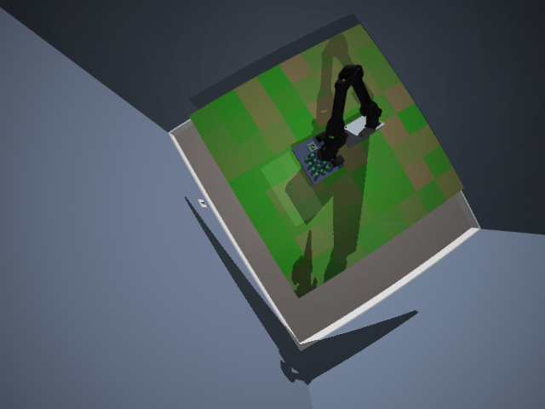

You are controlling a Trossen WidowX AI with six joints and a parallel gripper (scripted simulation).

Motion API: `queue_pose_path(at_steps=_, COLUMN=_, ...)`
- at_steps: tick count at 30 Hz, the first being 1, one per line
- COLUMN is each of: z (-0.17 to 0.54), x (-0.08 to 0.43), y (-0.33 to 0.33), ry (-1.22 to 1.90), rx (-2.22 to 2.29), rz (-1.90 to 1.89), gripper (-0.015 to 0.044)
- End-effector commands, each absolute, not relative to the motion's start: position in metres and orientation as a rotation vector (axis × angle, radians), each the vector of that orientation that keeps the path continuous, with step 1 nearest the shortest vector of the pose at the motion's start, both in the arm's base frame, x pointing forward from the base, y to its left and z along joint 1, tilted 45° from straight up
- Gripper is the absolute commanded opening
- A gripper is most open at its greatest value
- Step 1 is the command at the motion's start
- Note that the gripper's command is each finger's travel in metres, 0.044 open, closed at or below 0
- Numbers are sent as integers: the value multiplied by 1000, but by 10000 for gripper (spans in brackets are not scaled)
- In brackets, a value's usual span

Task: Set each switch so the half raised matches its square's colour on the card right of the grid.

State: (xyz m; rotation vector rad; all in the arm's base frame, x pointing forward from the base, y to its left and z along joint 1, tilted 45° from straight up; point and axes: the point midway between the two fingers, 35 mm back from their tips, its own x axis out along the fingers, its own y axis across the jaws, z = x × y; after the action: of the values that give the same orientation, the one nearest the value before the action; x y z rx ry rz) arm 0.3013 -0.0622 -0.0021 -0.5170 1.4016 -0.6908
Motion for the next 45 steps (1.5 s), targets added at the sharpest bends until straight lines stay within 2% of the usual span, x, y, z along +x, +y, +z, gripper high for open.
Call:
queue_pose_path(at_steps=1, z=2, x=296, y=-60, ry=1411, rx=-510, rz=-701, gripper=0)
queue_pose_path(at_steps=7, z=-2, x=258, y=-56, ry=1413, rx=-511, rz=-700, gripper=0)
queue_pose_path(at_steps=13, z=-27, x=259, y=-82, ry=1437, rx=-505, rz=-711, gripper=0)
queue_pose_path(at_steps=45, z=-43, x=259, y=-99, ry=1437, rx=-506, rz=-712, gripper=0)
